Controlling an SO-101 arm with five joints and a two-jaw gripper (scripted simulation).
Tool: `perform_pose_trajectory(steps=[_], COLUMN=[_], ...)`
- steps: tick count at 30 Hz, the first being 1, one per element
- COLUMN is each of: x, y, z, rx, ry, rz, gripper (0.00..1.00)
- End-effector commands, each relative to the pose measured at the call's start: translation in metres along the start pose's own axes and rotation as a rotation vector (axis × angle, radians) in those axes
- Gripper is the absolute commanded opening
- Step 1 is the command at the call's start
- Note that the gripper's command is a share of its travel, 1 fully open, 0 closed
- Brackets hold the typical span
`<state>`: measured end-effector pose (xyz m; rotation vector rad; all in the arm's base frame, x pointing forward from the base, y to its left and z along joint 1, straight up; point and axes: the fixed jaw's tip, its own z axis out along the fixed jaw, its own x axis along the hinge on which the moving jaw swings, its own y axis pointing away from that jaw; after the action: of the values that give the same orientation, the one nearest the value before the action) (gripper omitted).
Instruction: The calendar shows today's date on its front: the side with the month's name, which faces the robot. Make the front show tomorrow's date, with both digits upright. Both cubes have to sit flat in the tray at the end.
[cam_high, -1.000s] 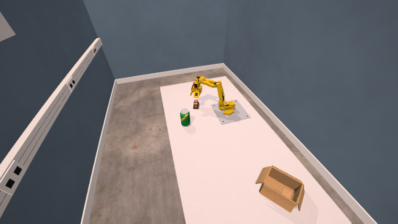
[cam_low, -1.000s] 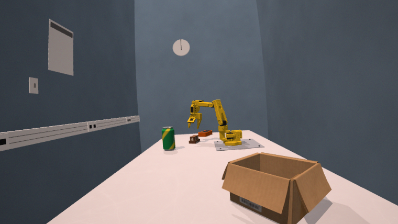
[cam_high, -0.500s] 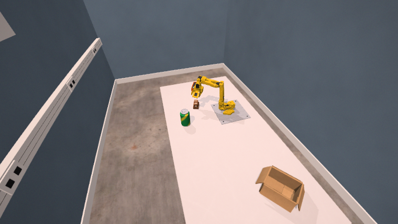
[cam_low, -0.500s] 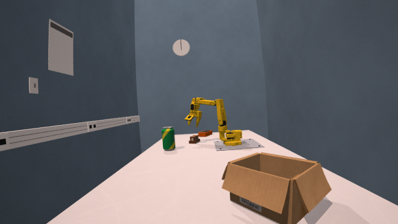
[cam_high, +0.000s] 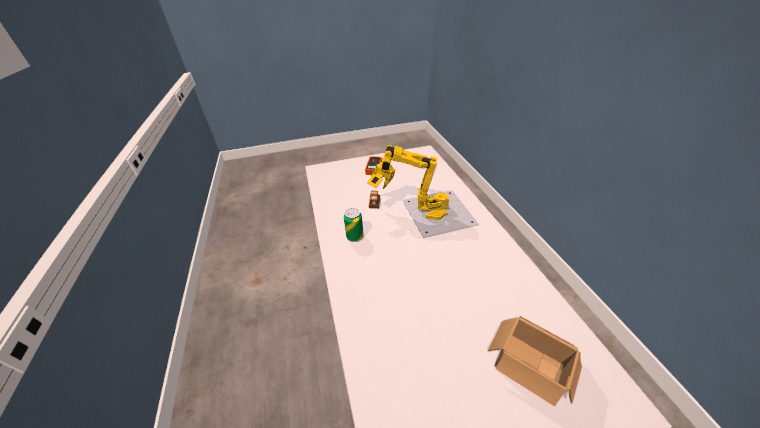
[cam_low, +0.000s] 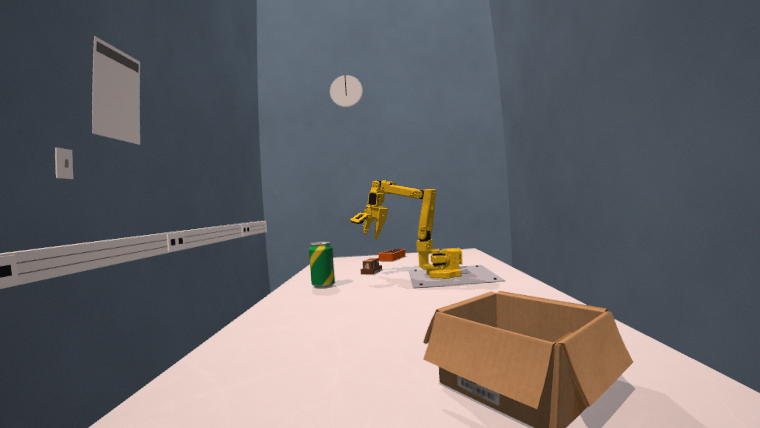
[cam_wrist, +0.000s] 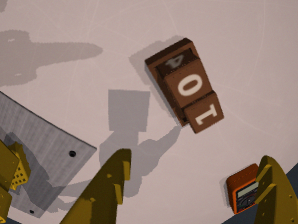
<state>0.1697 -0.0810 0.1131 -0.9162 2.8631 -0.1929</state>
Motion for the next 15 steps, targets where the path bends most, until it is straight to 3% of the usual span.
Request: perform_pose_trajectory(steps=[1, 15], x=[-0.003, -0.015], y=[0.01, 0.047], z=[-0.005, -0.016], rx=[0.009, 0.032], ry=[-0.015, -0.1], rz=[0.057, 0.396], gripper=[0.36, 0.36])
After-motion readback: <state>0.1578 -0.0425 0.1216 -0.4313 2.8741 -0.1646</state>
